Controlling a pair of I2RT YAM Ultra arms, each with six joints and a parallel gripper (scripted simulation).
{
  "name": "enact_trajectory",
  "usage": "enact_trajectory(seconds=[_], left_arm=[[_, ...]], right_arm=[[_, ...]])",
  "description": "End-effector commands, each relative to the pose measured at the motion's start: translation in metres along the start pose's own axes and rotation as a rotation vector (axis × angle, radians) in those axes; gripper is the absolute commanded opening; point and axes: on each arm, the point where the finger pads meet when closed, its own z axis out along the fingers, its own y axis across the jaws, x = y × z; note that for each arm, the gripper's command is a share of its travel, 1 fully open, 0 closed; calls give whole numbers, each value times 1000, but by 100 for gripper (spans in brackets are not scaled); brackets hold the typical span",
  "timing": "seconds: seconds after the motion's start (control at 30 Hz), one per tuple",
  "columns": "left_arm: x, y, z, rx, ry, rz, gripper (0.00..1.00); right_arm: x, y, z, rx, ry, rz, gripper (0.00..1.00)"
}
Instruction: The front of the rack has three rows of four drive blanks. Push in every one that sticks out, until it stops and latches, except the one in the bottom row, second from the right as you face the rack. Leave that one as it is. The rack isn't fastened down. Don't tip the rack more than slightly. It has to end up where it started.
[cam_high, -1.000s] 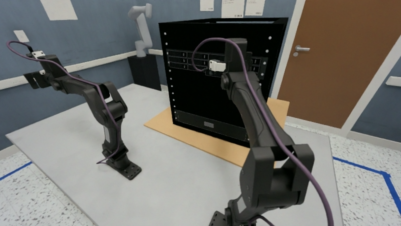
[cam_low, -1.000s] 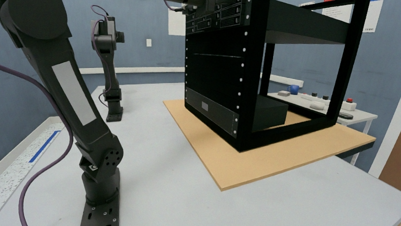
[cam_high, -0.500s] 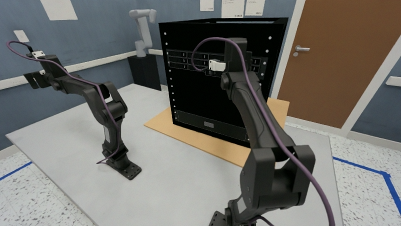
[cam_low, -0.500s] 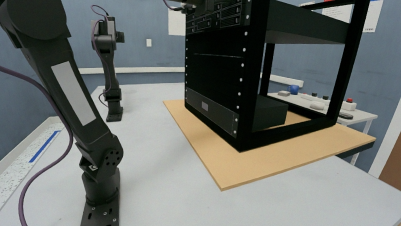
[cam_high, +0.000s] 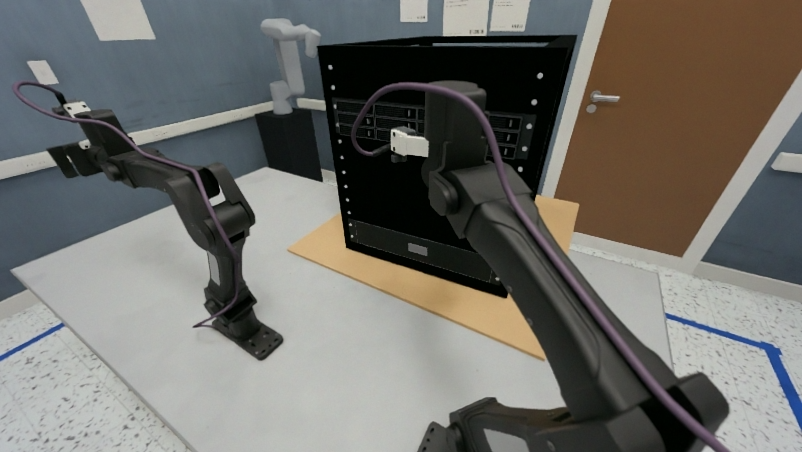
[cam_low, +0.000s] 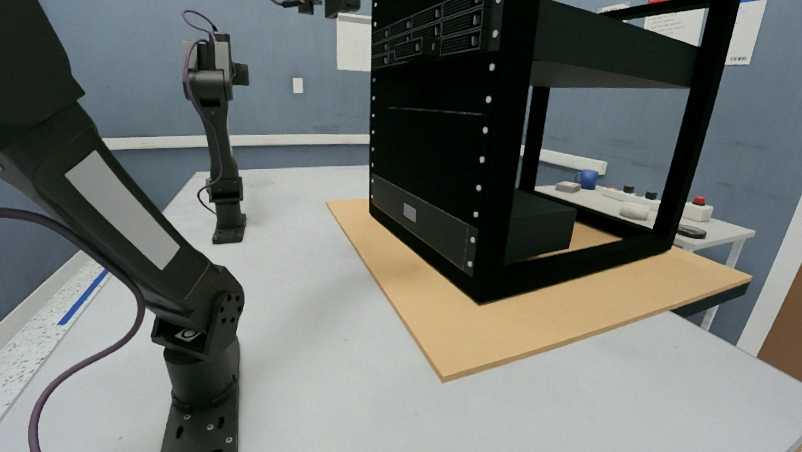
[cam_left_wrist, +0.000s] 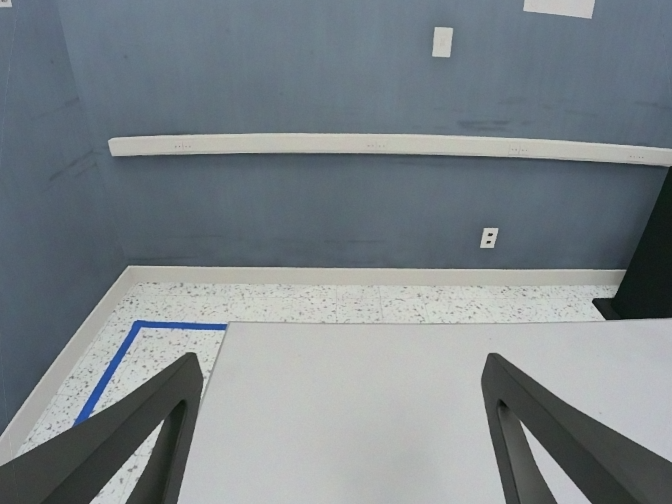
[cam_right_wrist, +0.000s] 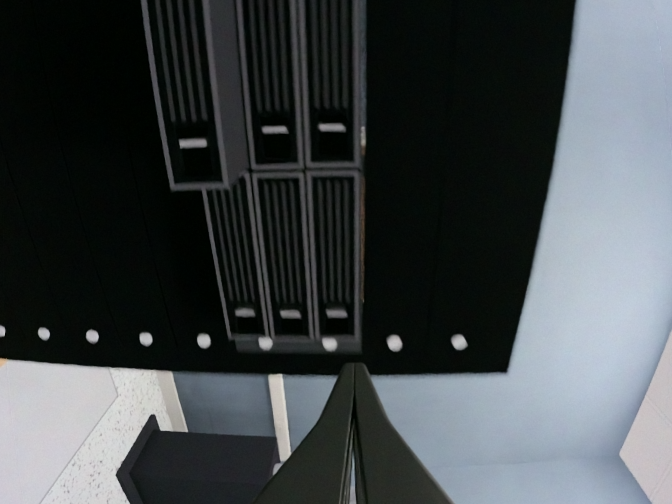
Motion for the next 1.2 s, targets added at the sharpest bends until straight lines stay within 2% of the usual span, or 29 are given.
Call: enact_trajectory(seconds=[0.0,0.13,0.17,0.27,1.17], left_arm=[[-10,2,-6,0,-37,10,100],[-10,2,-6,0,-37,10,100],[-10,2,-6,0,-37,10,100],[-10,2,-6,0,-37,10,100],[-10,2,-6,0,-37,10,100]], right_arm=[[13,6,-9,-15,70,-6,0],[6,6,-4,-23,70,-14,0],[7,5,-4,-22,73,-14,100],[17,-6,-12,9,77,22,100],[17,-7,-12,12,77,26,100]])
